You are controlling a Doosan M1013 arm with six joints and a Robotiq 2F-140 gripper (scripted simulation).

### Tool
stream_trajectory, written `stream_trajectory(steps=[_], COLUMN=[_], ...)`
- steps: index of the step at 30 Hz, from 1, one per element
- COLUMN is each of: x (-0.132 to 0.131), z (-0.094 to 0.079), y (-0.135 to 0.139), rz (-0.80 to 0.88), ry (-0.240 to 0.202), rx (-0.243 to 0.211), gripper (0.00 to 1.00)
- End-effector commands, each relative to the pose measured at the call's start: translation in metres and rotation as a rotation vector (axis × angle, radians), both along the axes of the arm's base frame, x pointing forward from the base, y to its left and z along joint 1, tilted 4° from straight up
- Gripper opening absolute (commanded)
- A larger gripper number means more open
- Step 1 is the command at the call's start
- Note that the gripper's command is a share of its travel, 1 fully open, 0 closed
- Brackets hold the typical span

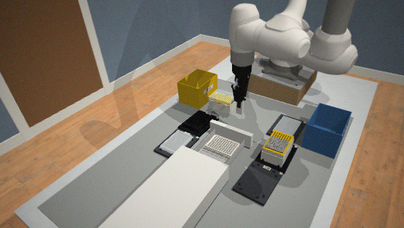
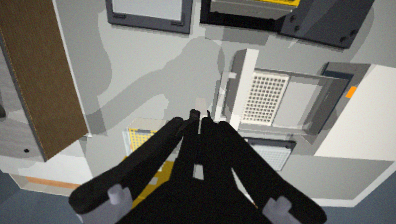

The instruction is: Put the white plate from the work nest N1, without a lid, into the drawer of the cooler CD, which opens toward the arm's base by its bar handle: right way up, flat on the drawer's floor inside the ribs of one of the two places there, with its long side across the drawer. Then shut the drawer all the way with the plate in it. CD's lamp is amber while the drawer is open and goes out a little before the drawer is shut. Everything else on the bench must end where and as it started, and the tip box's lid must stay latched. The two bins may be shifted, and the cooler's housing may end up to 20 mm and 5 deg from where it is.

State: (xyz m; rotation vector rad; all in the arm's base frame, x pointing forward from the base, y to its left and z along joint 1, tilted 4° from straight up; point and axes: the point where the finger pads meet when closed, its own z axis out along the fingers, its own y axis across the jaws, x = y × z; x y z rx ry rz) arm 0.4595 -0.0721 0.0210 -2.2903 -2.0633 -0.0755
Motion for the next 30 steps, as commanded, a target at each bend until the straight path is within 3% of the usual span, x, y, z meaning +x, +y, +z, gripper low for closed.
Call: stream_trajectory(steps=[1, 30], x=[0.0, 0.0], z=[0.0001, -0.0026], y=[0.0, 0.0002], rz=[0.0, 0.0], ry=[0.0, 0.0], rx=[0.0, 0.0], gripper=[0.0, 0.0])
